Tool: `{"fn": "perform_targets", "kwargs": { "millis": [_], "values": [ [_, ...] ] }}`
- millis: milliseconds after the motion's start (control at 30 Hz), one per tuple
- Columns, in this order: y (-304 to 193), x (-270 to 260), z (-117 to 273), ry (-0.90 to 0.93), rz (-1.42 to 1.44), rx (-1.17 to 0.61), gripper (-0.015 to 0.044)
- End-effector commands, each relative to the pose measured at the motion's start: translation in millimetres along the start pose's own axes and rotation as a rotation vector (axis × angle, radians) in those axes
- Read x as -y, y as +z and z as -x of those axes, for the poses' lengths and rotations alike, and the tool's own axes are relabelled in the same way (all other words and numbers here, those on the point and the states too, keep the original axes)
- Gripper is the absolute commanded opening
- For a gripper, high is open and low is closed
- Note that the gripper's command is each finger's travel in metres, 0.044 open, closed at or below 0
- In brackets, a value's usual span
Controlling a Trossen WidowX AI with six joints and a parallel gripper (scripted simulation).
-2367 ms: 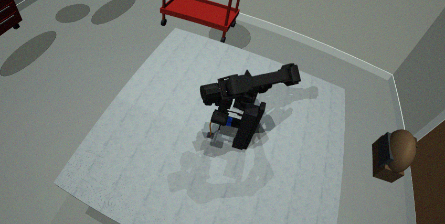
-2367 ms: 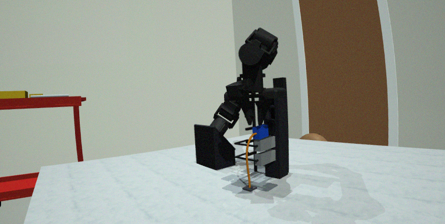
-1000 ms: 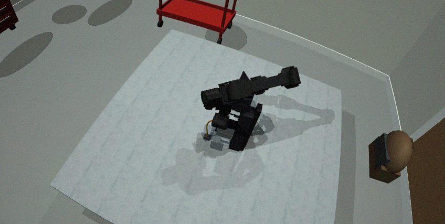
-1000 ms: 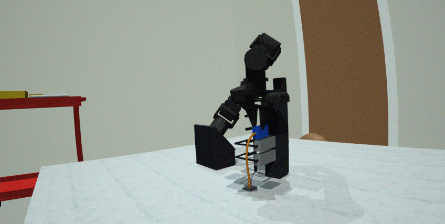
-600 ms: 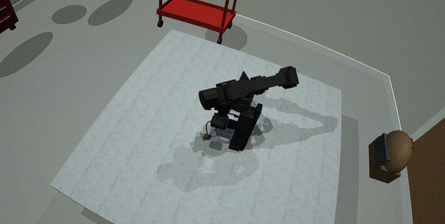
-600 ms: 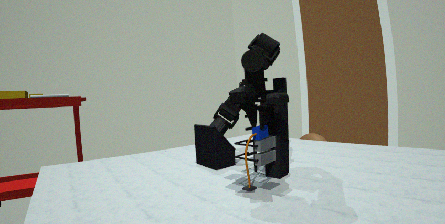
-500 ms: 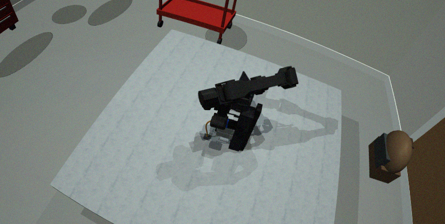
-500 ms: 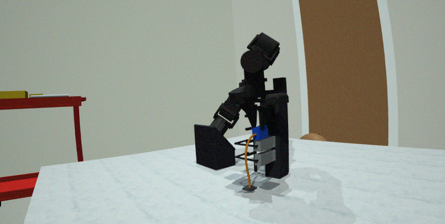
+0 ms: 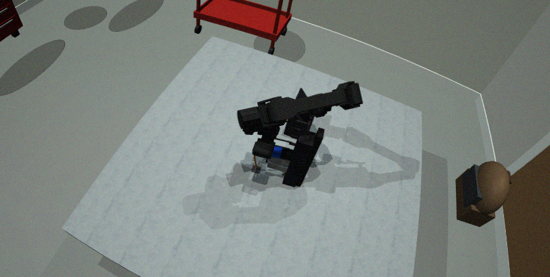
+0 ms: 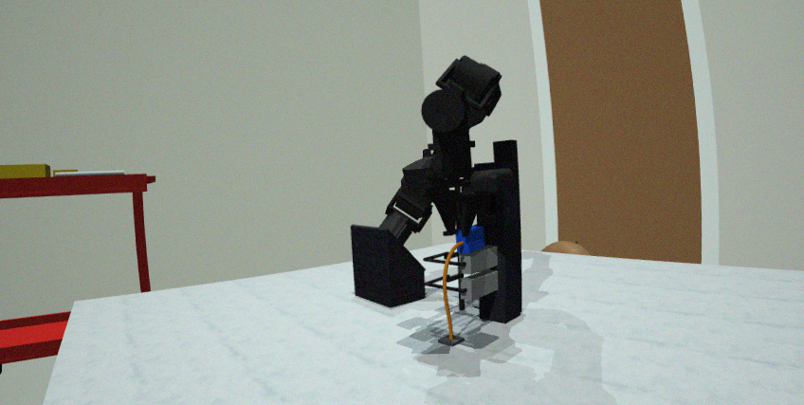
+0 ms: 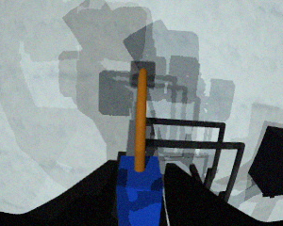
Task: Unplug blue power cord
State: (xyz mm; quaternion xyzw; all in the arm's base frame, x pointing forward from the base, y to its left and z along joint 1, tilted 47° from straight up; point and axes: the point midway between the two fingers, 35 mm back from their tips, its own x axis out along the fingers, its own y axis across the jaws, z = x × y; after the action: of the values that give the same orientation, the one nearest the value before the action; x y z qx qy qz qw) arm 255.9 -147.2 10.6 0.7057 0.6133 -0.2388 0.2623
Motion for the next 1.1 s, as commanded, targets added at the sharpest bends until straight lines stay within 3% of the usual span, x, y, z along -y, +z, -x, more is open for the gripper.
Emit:
{"fn": "perform_targets", "kwargs": {
  "millis": [0,33,233,1067],
  "values": [
    [26.3,0.2,10.7,0.012,0.011,0.058,0.0000],
    [27.9,0.4,11.0,0.012,0.010,0.058,0.0000],
    [17.5,-0.9,4.4,0.000,0.021,0.055,0.0157],
    [7.2,0.1,13.7,0.012,0.009,0.055,0.0160]
  ]
}}
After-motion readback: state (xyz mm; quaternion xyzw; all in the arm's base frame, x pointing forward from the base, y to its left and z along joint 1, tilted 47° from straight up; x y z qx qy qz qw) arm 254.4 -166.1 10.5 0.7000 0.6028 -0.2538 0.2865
